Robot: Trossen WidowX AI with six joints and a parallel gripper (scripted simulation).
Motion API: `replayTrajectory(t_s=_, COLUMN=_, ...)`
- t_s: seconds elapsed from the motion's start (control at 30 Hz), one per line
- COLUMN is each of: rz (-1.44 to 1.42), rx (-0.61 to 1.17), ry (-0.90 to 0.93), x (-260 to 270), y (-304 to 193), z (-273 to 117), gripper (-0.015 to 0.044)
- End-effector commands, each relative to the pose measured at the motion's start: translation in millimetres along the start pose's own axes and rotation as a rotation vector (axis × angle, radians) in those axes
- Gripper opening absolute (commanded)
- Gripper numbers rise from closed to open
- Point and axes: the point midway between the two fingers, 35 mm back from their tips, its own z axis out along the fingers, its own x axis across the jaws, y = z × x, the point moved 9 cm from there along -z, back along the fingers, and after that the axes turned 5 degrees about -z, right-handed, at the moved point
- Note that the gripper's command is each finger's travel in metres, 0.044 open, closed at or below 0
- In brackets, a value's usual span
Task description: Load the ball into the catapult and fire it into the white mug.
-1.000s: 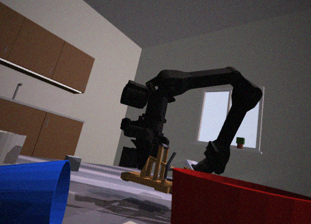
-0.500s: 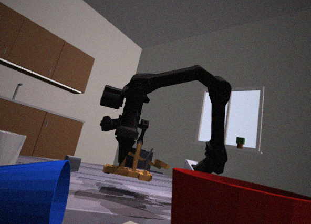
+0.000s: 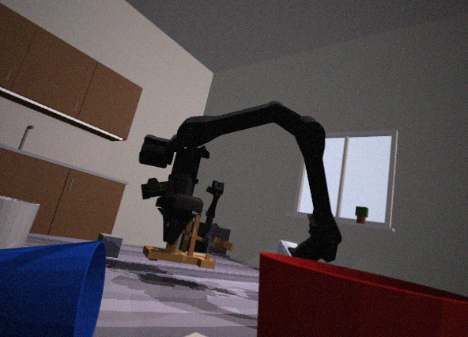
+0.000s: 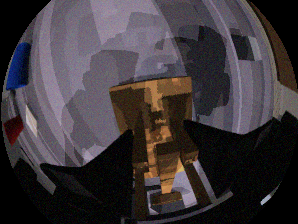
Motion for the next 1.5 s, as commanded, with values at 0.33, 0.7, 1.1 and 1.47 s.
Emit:
replayTrajectory(t_s=0.33, rz=-0.013, rx=-0.012, ry=-0.004, x=0.3, y=3.0, z=12.6, gripper=0.0000)
replayTrajectory(t_s=0.7, rz=-0.013, rx=-0.011, ry=-0.003, x=0.6, y=3.3, z=30.7, gripper=0.0000)
replayTrajectory(t_s=1.1, rz=-0.019, rx=-0.004, ry=-0.006, x=1.5, y=2.5, z=40.9, gripper=0.0000)
replayTrajectory(t_s=1.47, rz=-0.019, rx=-0.004, ry=-0.006, x=1.5, y=2.5, z=40.9, gripper=0.0236)
